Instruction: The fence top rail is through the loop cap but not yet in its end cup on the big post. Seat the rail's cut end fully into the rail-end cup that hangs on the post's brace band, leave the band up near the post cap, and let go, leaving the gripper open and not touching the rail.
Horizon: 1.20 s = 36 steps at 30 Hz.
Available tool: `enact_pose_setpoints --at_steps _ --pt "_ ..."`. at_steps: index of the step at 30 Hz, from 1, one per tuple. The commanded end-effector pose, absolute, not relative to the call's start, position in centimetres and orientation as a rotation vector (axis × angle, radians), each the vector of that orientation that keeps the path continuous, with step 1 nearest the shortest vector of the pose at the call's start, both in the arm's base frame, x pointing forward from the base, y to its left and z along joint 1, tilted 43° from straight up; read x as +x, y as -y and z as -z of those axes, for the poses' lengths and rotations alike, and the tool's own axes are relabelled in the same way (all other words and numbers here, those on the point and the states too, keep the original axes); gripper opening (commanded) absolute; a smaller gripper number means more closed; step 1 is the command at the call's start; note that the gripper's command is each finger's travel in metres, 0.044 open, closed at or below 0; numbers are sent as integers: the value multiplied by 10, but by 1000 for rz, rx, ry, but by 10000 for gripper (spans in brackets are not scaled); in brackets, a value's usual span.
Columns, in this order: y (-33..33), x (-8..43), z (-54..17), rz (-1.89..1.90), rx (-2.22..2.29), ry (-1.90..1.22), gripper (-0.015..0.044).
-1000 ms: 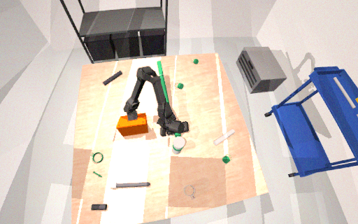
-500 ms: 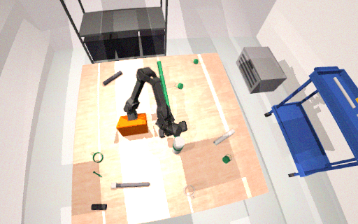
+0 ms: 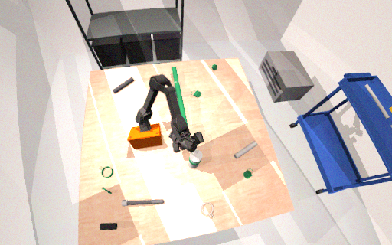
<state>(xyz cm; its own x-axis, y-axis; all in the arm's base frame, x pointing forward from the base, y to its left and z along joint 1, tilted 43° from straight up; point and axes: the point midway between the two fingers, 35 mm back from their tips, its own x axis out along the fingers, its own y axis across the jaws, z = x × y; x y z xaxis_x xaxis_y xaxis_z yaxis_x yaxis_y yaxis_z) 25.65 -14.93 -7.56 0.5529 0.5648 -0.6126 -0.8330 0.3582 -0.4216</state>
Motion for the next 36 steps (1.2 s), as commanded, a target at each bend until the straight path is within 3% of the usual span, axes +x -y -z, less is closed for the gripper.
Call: enact_pose_setpoints --at_steps 1,20,36 --pt "149 256 76 -935 -777 -393 0" --pt "149 258 76 -926 -770 -410 0" --pt "149 258 59 -927 -769 -408 420"
